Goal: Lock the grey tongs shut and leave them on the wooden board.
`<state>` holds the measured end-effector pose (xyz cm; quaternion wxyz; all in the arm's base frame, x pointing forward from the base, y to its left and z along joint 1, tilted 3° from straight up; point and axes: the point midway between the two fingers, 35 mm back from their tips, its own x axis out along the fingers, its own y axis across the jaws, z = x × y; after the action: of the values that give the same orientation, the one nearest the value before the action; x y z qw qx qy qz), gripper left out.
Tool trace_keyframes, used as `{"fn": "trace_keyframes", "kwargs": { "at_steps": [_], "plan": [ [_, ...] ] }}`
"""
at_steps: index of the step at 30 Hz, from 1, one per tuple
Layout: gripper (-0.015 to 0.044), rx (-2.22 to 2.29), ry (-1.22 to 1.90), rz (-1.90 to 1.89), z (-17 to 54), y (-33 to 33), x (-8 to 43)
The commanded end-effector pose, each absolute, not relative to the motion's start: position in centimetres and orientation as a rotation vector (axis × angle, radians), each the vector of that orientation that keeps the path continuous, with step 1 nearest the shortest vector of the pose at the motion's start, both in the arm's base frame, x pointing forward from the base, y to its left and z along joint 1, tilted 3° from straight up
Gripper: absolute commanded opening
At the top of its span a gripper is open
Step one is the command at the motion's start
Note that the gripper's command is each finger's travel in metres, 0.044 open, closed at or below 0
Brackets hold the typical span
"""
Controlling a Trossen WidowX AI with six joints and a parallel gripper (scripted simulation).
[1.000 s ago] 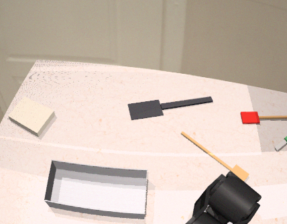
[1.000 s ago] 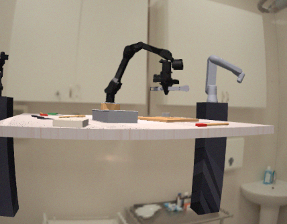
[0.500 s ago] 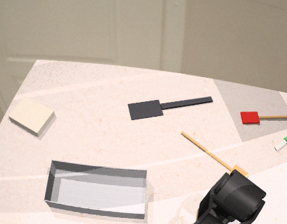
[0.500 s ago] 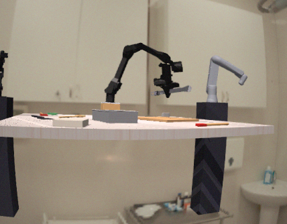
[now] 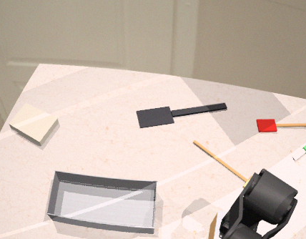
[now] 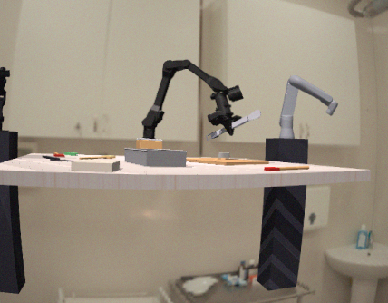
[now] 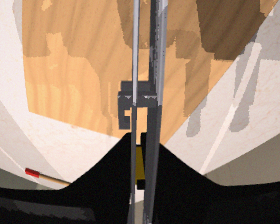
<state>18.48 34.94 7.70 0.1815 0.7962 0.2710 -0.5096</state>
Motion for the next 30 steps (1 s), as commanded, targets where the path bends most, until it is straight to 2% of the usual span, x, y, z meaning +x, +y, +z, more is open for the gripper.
{"fn": "trace_keyframes", "kwargs": {
  "at_steps": [1,30],
  "plan": [
    [-0.015,2.323,0.795,-1.334,8.2,35.3,18.5],
    [-0.015,2.754,0.88,-0.745,9.2,33.7,16.6]
  ]
}}
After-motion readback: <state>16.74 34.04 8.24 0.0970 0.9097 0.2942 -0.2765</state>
